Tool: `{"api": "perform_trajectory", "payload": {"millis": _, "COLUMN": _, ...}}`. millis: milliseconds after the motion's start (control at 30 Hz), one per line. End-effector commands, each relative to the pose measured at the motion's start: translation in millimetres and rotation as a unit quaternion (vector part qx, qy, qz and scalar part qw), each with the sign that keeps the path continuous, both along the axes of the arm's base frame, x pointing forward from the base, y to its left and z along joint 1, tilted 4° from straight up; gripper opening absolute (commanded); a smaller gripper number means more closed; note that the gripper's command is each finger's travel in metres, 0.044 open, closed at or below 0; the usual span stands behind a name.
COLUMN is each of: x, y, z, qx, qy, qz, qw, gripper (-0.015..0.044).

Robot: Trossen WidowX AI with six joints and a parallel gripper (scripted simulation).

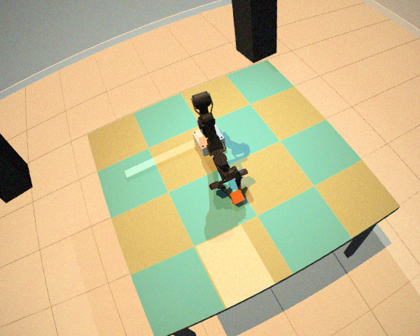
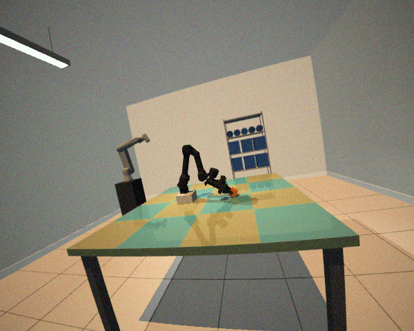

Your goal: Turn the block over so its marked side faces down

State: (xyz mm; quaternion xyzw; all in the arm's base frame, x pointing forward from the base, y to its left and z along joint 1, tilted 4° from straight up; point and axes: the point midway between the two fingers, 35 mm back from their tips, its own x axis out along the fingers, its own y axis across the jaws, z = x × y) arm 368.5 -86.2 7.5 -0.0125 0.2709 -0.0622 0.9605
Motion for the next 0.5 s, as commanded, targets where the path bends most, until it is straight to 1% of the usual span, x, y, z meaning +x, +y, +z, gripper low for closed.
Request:
{"api": "perform_trajectory", "payload": {"millis": 0, "x": -8.7, "y": 2.2, "z": -1.5, "qx": -0.003, "qy": -0.024, "qz": 0.004, "qw": 1.000, "gripper": 0.0000}}
{"api": "perform_trajectory", "payload": {"millis": 267, "x": -11.5, "y": 3.0, "z": 2.6, "qx": -0.006, "qy": -0.047, "qz": 0.005, "qw": 0.999, "gripper": 0.0000}}
{"api": "perform_trajectory", "payload": {"millis": 467, "x": -11.5, "y": 3.0, "z": 2.9, "qx": -0.006, "qy": -0.048, "qz": 0.006, "qw": 0.999, "gripper": 0.0000}}
